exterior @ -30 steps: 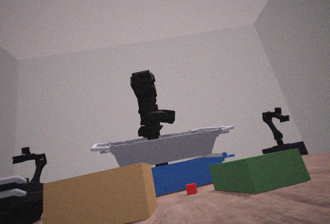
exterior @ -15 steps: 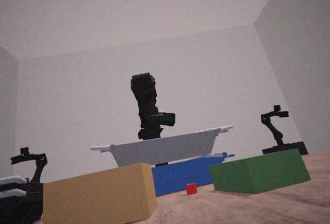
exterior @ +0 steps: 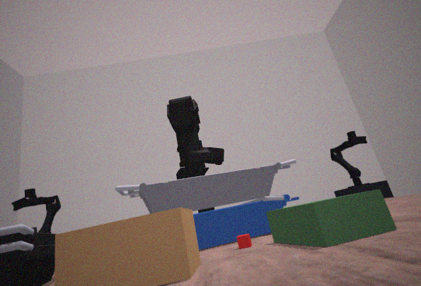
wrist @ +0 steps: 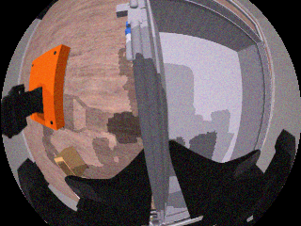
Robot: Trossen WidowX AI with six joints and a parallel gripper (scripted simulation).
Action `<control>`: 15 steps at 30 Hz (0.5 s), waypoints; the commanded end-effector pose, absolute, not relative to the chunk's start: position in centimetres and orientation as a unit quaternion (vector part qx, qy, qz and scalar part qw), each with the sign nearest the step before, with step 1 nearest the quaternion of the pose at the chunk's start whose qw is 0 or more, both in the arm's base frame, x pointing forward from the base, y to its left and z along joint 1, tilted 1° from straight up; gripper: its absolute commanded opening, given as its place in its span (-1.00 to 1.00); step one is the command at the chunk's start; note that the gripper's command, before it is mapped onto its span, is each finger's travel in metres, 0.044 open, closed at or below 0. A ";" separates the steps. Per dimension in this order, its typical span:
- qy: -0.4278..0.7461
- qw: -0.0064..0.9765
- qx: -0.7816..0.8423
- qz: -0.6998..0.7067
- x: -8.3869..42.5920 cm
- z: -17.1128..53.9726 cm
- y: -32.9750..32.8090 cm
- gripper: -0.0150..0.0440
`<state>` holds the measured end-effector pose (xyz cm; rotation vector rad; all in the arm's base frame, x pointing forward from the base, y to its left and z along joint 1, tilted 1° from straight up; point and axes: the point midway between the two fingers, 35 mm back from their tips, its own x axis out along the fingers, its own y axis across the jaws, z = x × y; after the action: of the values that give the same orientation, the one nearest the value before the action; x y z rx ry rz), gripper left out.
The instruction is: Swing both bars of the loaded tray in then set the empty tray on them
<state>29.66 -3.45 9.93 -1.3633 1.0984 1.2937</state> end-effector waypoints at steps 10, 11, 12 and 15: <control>0.452 0.459 -0.552 0.530 29.1 8.8 -3.6 -0.49; 0.452 0.459 -0.552 0.530 29.1 8.7 -3.6 -0.49; 0.452 0.459 -0.552 0.530 29.1 8.6 -3.6 -0.49; 0.452 0.459 -0.552 0.530 29.1 8.5 -3.6 -0.49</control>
<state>29.52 -3.52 9.09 -1.3658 1.0972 1.2921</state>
